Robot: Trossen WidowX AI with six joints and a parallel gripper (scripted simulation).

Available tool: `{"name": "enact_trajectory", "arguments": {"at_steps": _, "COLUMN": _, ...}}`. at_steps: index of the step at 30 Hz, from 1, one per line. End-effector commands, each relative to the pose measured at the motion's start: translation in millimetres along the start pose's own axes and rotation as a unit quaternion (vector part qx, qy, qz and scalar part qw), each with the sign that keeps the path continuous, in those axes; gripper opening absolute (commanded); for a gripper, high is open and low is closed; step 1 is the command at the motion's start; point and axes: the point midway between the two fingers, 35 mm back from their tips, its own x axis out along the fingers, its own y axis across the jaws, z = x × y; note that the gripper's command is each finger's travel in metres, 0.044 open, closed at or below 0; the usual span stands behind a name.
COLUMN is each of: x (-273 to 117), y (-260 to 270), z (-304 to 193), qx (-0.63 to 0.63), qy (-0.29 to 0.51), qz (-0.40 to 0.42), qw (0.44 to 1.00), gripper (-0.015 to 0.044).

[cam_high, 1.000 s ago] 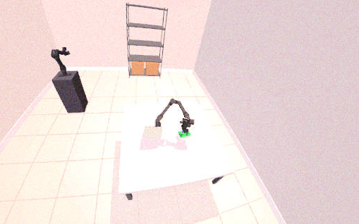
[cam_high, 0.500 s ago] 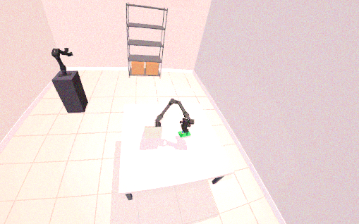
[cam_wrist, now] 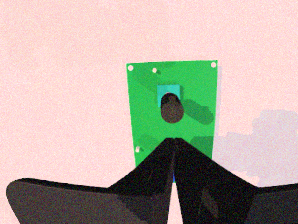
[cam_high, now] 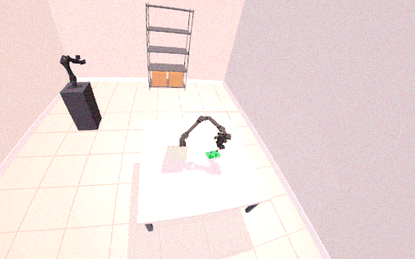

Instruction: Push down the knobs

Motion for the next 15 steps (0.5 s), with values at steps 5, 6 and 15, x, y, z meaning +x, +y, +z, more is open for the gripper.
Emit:
{"name": "enact_trajectory", "arguments": {"at_steps": 5, "x": 14, "y": -2, "z": 6, "qx": 0.013, "qy": 0.003, "qz": 0.009, "qw": 1.000, "gripper": 0.0000}}
{"name": "enact_trajectory", "arguments": {"at_steps": 6, "x": 17, "y": -2, "z": 6, "qx": 0.013, "qy": 0.003, "qz": 0.009, "qw": 1.000, "gripper": 0.0000}}
{"name": "enact_trajectory", "arguments": {"at_steps": 15, "x": 18, "y": -2, "z": 6, "qx": 0.013, "qy": 0.003, "qz": 0.009, "qw": 1.000, "gripper": 0.0000}}
